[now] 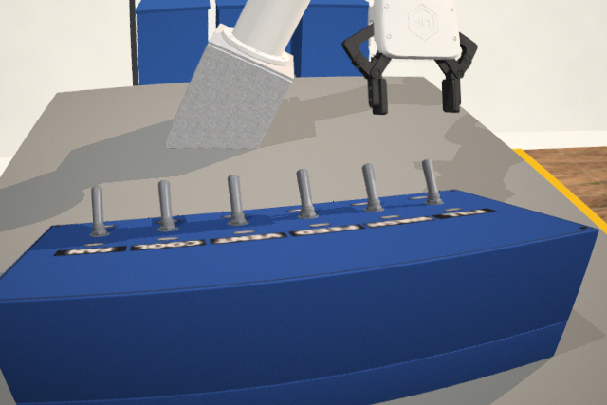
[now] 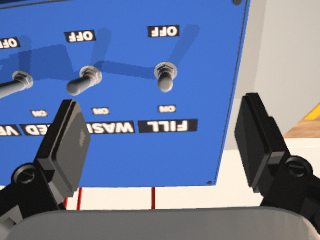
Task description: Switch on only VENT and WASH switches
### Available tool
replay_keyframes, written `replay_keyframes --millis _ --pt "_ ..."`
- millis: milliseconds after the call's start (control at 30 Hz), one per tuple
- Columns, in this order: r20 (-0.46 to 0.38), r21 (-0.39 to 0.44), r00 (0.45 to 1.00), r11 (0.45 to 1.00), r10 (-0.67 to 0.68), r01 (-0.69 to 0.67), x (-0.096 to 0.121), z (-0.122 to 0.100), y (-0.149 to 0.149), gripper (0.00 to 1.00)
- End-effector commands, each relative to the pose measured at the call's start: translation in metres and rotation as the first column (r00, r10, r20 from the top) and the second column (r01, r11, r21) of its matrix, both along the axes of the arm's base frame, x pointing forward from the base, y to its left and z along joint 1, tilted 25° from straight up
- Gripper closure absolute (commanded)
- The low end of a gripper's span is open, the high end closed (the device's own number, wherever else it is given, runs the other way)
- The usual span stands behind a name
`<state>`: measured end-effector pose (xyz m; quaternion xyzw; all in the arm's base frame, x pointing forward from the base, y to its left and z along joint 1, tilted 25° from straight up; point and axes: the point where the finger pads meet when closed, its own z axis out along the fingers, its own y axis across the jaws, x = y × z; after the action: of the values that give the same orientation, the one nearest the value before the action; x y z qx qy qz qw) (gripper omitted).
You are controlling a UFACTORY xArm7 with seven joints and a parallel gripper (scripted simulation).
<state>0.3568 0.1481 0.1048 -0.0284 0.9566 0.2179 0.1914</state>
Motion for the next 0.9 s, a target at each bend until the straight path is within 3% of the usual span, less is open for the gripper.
replay_keyframes --millis 0,867 --pt "0.015 0.008 1.0 1.0 -0.002 0.002 0.0059 -0.0042 0.003 0.0" --pt "0.015 0.008 1.0 1.0 -0.002 0.002 0.0067 -0.006 0.004 0.0"
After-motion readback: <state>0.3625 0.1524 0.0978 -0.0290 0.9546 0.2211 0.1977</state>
